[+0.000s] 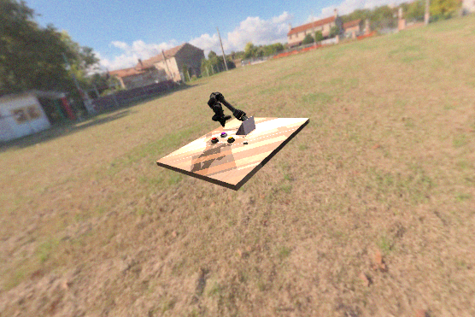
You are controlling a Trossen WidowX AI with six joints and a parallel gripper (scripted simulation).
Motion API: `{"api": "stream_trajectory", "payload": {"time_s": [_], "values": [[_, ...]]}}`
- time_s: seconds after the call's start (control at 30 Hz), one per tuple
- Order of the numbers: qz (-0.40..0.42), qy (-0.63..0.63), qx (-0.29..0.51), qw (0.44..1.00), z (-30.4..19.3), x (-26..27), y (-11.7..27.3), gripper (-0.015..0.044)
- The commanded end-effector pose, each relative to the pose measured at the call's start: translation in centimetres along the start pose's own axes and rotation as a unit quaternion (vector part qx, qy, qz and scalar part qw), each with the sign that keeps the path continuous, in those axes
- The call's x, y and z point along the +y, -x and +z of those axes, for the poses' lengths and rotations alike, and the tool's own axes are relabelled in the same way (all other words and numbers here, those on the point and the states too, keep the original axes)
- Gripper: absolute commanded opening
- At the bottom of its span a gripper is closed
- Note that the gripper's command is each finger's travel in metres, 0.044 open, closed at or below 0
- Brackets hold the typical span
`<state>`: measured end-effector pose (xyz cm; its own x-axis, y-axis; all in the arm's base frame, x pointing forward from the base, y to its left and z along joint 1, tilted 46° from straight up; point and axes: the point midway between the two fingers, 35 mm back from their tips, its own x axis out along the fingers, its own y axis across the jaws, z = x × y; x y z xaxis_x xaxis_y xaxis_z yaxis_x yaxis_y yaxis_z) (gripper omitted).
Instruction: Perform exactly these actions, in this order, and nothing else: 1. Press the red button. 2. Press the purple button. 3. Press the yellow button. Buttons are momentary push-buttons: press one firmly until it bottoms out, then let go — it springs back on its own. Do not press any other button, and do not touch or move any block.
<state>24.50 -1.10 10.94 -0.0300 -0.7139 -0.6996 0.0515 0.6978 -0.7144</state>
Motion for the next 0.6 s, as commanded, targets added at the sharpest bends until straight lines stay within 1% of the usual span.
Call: {"api": "stream_trajectory", "payload": {"time_s": [0.0, 0.07, 0.33, 0.37, 0.47, 0.5, 0.57], "values": [[-0.002, -0.005, 0.0, 1.0, 1.6, 5.8, -0.3, 0.002], [-0.003, -0.005, 0.0, 1.0, 1.8, 6.7, -0.4, 0.002], [-0.003, -0.005, 0.0, 1.0, 1.8, 6.7, -0.6, 0.002], [-0.003, -0.005, 0.0, 1.0, 1.9, 6.7, -1.4, 0.002], [-0.003, -0.005, 0.0, 1.0, 1.9, 6.6, -5.5, 0.002], [-0.004, -0.005, 0.0, 1.0, 1.8, 6.6, -6.3, 0.002], [-0.004, -0.005, 0.0, 1.0, 1.8, 6.6, -6.5, 0.002]]}}
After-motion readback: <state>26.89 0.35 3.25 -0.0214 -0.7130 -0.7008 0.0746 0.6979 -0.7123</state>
